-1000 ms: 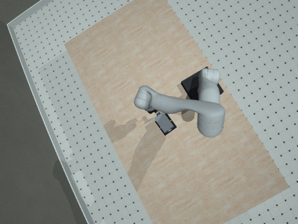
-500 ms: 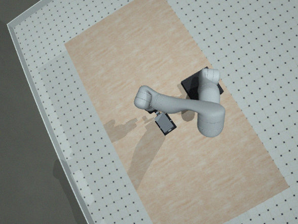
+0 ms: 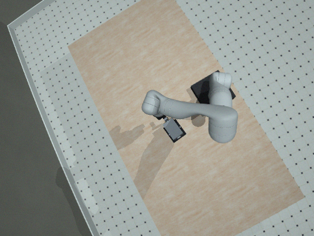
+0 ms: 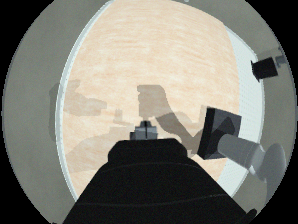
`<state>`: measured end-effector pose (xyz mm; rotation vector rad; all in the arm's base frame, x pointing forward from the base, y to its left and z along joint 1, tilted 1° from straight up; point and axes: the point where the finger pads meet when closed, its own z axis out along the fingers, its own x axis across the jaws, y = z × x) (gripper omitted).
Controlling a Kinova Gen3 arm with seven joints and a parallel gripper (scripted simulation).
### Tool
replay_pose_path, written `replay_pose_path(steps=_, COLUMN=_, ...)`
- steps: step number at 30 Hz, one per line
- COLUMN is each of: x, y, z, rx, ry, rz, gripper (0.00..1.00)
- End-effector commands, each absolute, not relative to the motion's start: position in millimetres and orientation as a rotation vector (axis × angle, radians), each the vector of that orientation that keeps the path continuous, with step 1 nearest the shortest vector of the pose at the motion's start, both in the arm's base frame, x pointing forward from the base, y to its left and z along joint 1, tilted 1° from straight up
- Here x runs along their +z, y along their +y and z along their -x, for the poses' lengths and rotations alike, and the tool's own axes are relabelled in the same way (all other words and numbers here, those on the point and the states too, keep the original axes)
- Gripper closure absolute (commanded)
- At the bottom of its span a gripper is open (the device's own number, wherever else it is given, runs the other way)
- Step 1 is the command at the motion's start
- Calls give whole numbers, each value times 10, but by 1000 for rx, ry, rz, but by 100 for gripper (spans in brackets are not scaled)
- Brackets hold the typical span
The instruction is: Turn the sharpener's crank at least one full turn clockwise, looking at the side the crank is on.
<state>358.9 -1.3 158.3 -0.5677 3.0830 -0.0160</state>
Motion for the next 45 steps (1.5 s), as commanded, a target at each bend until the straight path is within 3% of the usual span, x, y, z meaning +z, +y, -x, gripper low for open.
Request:
replay_pose_path(steps=1, x=1594, y=0, z=-3594, rx=-10, ry=3071, rz=611, gripper=100)
replay_pose_path(steps=29, x=1599, y=2, z=-3590, rx=-15, ry=2723, rz=1550, gripper=100)
replay_pose_path(steps=45, x=1601, y=2, z=-3584, rx=-18, ry=2158, rz=2277, gripper=100)
